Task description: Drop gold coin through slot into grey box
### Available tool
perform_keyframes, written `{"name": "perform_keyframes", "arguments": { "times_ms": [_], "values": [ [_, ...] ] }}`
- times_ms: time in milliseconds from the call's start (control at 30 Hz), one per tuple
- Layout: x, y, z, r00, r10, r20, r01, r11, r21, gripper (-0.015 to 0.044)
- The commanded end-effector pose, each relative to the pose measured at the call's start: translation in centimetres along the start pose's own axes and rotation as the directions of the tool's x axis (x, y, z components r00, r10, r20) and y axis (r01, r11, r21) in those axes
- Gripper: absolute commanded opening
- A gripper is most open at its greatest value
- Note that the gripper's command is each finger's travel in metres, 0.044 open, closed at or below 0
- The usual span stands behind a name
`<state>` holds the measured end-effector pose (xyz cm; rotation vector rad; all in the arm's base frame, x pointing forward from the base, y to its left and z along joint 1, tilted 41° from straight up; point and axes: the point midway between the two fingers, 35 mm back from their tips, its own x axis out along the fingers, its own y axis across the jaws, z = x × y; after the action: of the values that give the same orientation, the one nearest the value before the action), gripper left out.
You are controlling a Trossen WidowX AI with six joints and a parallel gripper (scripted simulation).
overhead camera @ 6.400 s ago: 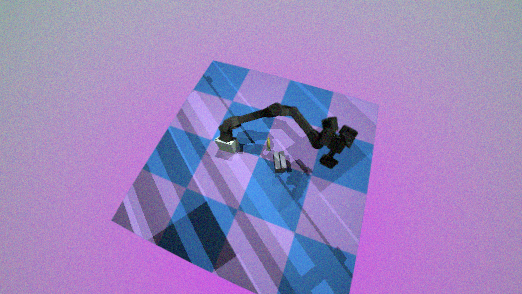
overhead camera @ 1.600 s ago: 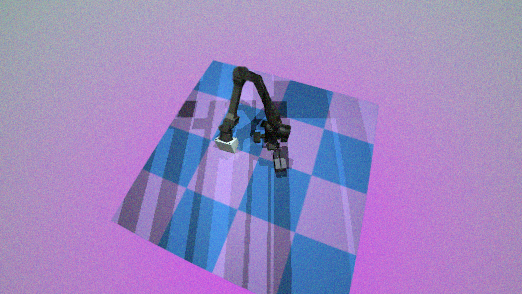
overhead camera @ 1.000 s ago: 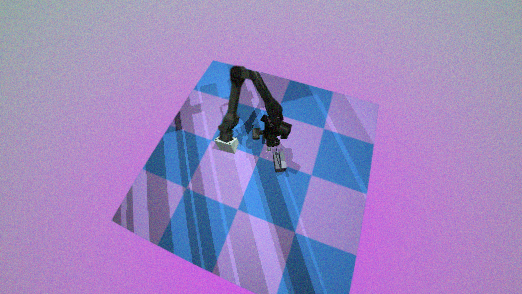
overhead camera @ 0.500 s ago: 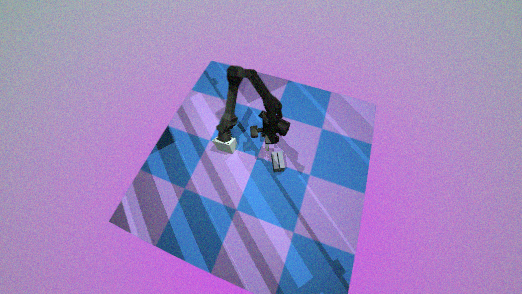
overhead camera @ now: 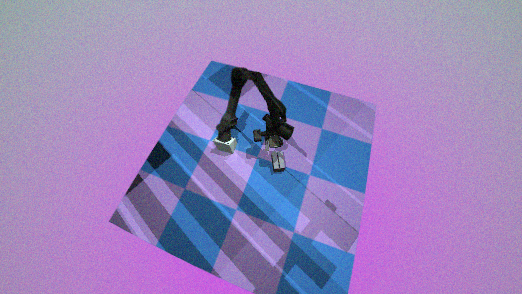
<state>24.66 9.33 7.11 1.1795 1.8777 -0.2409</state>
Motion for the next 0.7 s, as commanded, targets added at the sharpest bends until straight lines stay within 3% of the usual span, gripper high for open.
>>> {"name": "perform_keyframes", "arguments": {
  "times_ms": [0,667],
  "values": [
    [0.0,0.3,0.9,1.000,-0.005,0.000,0.005,1.000,0.004,0.0000],
    [-0.1,2.0,5.7,1.000,-0.004,0.003,0.004,1.000,0.001,0.0000]
  ]
}}
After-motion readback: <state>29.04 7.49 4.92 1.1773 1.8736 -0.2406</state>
